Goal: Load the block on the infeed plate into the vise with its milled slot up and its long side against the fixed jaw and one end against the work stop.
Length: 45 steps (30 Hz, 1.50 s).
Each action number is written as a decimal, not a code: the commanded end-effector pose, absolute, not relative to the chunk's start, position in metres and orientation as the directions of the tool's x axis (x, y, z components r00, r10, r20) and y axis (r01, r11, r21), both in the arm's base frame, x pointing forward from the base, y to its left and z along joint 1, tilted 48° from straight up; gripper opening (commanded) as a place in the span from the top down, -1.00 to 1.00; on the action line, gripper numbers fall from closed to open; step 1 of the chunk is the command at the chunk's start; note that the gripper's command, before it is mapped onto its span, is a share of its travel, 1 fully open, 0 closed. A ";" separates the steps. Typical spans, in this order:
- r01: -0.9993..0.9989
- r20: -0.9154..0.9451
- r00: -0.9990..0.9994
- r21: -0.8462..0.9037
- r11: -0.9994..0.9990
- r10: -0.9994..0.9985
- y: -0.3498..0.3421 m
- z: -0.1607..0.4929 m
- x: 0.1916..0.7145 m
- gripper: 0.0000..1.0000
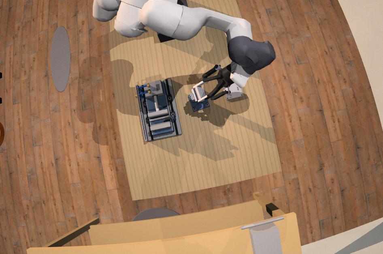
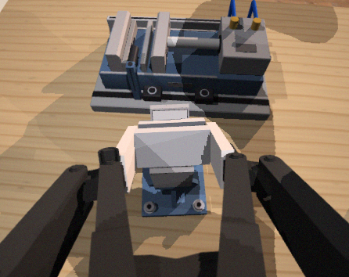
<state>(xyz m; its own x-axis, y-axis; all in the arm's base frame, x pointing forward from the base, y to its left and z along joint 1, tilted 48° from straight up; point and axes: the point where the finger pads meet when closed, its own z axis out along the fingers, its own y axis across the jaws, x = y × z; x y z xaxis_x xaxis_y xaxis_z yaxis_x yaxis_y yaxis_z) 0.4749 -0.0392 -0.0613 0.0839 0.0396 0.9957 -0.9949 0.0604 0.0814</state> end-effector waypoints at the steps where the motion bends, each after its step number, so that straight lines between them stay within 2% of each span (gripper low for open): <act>1: -0.995 0.996 0.075 0.073 0.061 0.038 -0.039 -0.061 0.477 1.00; 18: -0.995 0.996 0.075 0.073 0.061 0.038 -0.039 -0.061 0.477 1.00; 19: -0.995 0.996 0.075 0.073 0.061 0.038 -0.039 -0.061 0.477 -0.02; 45: -0.995 0.996 0.075 0.073 0.061 0.038 -0.039 -0.061 0.477 -0.02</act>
<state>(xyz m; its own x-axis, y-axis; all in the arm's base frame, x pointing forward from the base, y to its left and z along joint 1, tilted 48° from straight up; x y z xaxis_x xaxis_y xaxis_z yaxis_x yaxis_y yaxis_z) 0.4752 -0.0391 -0.0613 0.0833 0.0393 0.9958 -0.9949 0.0603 0.0808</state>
